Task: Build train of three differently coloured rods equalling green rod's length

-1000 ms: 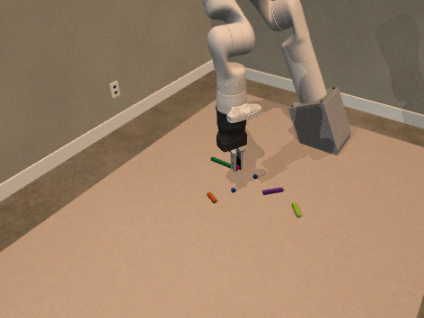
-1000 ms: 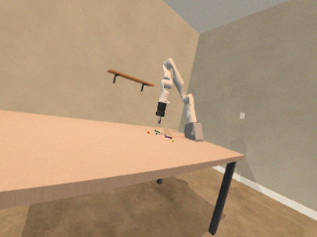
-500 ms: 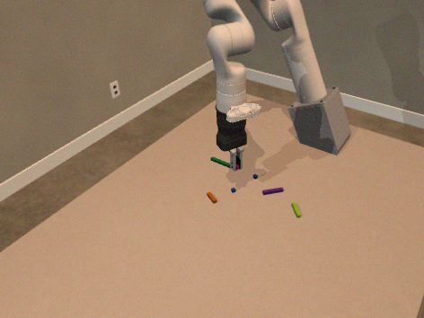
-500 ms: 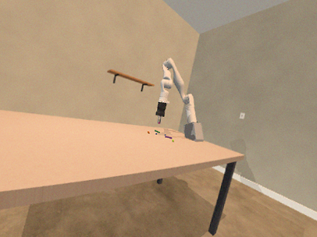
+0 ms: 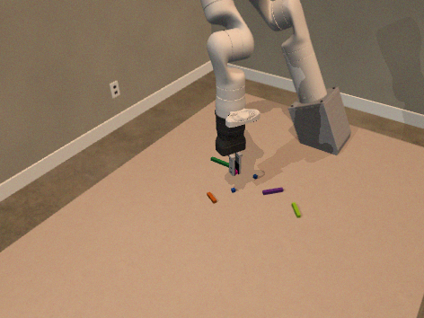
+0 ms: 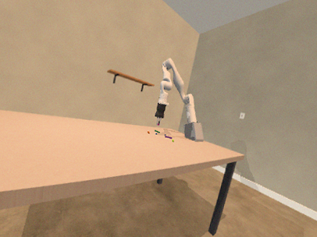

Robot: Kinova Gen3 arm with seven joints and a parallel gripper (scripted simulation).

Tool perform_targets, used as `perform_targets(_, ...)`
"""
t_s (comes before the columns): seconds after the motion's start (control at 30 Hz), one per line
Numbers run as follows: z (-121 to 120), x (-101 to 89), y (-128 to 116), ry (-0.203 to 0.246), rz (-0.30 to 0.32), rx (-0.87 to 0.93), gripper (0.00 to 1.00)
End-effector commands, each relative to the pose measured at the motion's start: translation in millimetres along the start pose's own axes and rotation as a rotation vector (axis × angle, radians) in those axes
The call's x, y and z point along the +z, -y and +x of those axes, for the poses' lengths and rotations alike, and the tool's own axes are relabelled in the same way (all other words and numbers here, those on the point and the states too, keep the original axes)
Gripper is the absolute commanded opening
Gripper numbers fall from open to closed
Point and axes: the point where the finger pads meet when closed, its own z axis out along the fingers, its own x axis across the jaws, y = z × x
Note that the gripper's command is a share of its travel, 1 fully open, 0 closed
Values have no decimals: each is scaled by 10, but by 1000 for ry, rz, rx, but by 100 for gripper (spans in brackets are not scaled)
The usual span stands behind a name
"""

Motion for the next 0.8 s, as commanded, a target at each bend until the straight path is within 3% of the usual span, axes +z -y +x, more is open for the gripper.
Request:
perform_targets(0.0,-46,128,-12,10,-8,-5,24)
perform_targets(0.07,-46,128,-12,10,-8,-5,24)
perform_targets(0.5,-61,655,-15,10,-8,-5,24)
perform_targets(0.77,-63,738,-15,10,-8,-5,24)
